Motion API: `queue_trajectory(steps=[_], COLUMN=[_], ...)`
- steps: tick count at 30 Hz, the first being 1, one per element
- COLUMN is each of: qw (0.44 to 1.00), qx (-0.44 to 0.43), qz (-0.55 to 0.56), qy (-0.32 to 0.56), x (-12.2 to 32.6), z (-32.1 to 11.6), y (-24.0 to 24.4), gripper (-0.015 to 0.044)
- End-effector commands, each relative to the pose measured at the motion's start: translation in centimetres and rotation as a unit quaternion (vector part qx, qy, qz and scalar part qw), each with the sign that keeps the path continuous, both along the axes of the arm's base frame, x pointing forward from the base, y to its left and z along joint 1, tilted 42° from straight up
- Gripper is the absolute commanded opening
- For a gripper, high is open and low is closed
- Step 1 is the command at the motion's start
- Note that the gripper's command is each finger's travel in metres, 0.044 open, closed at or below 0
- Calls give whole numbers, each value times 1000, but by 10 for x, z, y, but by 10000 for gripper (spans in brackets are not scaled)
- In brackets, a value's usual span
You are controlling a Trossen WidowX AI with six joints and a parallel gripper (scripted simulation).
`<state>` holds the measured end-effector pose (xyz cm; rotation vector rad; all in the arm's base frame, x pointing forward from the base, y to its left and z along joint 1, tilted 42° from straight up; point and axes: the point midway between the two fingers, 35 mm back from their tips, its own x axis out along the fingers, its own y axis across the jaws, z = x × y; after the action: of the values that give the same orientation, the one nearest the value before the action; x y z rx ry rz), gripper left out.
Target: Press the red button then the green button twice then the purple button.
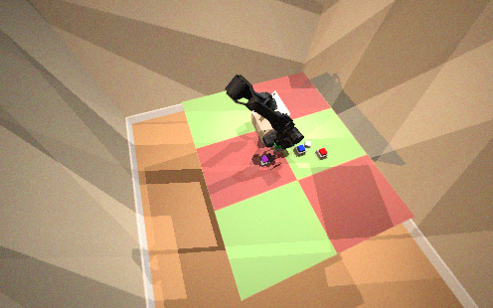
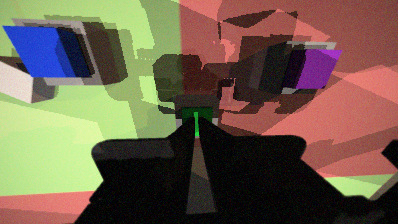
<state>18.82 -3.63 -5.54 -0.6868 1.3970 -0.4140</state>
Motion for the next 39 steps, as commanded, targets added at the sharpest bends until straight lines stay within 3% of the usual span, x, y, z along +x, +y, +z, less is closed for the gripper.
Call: queue_trajectory(steps=[1,8,13,18,28,34,39], qw=[1000,1000,1000,1000,1000,1000,1000], qx=[0,-2,-1,-1,-3,-4,-5], qz=[0,1,1,1,1,0,0], qy=[1,4,5,5,2,3,2], x=[-2,-7,-15,-14,52,53,61], z=[11,29,69,71,140,140,97], y=[10,26,59,60,-5,-8,-45], gripper=[20,20,20,20,20,20,20])
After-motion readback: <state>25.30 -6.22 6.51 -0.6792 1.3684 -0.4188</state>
